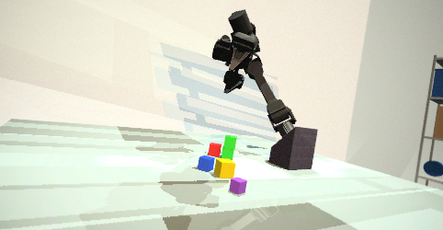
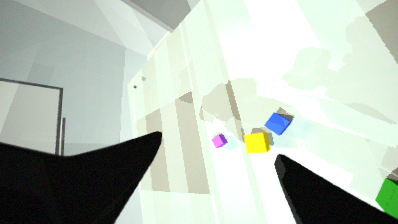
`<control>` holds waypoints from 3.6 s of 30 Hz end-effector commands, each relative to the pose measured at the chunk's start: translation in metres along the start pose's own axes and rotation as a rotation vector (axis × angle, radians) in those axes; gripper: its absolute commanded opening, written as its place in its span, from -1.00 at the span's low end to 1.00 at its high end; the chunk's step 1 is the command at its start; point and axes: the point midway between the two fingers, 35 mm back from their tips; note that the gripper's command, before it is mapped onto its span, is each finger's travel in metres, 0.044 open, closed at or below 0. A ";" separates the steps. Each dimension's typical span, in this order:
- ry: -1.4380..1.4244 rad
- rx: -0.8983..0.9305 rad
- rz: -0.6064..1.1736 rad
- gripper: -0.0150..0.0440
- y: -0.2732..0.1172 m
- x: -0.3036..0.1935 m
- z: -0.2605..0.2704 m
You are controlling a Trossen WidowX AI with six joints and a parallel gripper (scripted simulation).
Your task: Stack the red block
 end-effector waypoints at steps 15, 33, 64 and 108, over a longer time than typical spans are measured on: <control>0.028 -0.607 0.247 1.00 0.008 -0.001 -0.197; 0.028 -0.644 0.267 1.00 0.044 -0.015 -0.243; 0.028 -0.645 0.266 1.00 0.075 -0.024 -0.268; 0.028 -0.644 0.267 -0.49 0.057 -0.018 -0.254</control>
Point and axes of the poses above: the point midway between the two fingers, 35 mm back from their tips, its own y axis out along the fingers, its own z axis across the jaws, x = y × z, and after that the axes turned 3 degrees about -y, right-handed
